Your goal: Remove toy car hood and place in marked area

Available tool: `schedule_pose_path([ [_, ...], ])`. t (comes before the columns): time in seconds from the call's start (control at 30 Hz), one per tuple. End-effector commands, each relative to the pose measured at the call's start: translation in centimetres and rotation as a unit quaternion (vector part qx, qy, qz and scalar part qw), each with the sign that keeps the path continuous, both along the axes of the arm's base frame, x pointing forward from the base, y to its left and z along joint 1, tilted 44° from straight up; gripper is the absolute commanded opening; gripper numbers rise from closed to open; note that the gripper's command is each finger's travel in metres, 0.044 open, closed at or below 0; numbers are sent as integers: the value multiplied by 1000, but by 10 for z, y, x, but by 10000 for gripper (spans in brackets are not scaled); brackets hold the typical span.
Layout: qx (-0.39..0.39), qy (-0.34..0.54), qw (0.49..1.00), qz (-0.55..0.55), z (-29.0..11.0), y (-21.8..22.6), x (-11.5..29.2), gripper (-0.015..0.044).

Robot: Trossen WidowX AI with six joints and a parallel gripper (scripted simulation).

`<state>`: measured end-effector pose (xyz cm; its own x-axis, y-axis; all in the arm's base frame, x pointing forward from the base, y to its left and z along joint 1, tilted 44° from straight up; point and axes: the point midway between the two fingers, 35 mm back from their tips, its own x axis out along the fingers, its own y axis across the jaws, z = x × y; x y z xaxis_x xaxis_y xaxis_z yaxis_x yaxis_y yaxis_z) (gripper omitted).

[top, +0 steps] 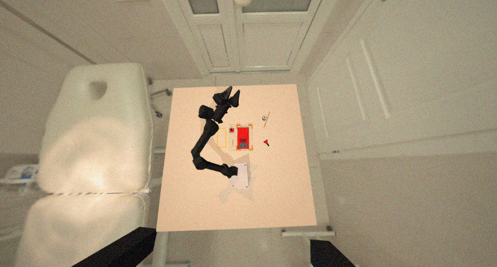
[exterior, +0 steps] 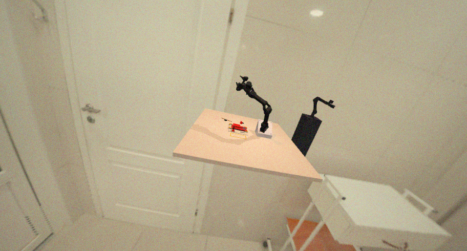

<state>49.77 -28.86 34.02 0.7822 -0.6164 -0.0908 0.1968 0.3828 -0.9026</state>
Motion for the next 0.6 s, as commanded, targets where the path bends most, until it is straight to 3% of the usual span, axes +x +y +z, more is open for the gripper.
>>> schedule_pose_path([
  [0.0, 2, 2, 1000, 1, -2, 0, 0, 440],
  [0.57, 190, 174, 961, 98, -151, 52, 16, 440],
])
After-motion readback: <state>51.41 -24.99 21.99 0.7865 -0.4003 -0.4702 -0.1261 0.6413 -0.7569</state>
